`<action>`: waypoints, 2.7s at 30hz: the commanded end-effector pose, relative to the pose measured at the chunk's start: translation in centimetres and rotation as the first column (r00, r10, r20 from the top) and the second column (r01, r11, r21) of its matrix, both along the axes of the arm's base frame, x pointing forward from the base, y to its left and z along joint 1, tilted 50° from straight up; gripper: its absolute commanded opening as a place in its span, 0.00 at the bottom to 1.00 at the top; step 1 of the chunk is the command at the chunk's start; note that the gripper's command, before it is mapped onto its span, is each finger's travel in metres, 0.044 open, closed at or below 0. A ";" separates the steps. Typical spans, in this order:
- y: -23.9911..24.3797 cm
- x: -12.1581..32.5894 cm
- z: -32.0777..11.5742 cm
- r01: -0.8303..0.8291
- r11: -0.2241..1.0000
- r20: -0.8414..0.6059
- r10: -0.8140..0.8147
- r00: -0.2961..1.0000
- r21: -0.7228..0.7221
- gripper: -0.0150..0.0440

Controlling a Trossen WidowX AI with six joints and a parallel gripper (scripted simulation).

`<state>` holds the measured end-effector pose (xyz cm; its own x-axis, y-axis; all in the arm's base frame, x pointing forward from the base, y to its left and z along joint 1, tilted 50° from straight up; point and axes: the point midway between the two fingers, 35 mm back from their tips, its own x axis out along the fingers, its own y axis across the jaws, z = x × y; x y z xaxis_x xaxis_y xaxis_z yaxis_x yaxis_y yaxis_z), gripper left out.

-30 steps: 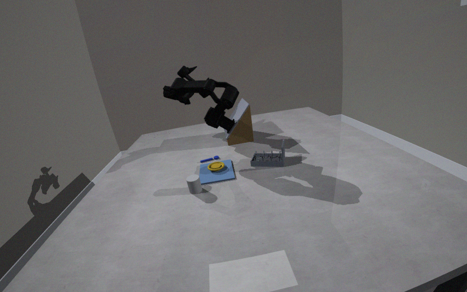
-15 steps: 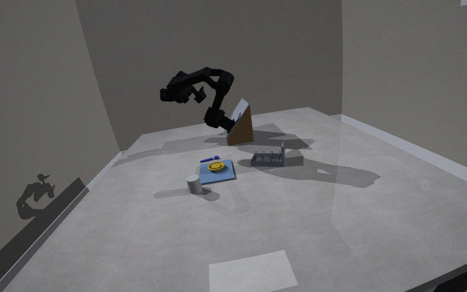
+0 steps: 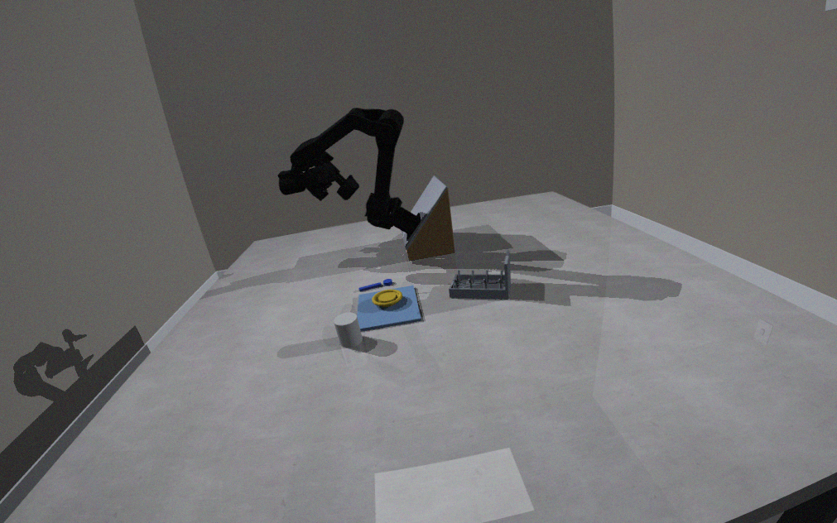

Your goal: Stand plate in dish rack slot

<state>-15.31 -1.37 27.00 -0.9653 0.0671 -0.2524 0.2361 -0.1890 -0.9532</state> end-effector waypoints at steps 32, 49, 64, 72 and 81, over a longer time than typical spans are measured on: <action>-18.5 13.1 -3.4 -0.785 0.619 0.292 0.751 0.592 0.001 0.93; -19.6 23.5 -6.2 -0.946 0.321 0.405 0.860 0.311 0.044 0.93; -8.7 41.0 -13.7 -0.992 -0.112 0.459 0.885 -0.070 0.063 0.93; 0.4 44.5 -17.8 -0.952 -0.295 0.448 0.864 -0.230 0.078 0.93; -0.1 44.6 -18.3 -0.952 -0.295 0.449 0.863 -0.231 0.078 0.93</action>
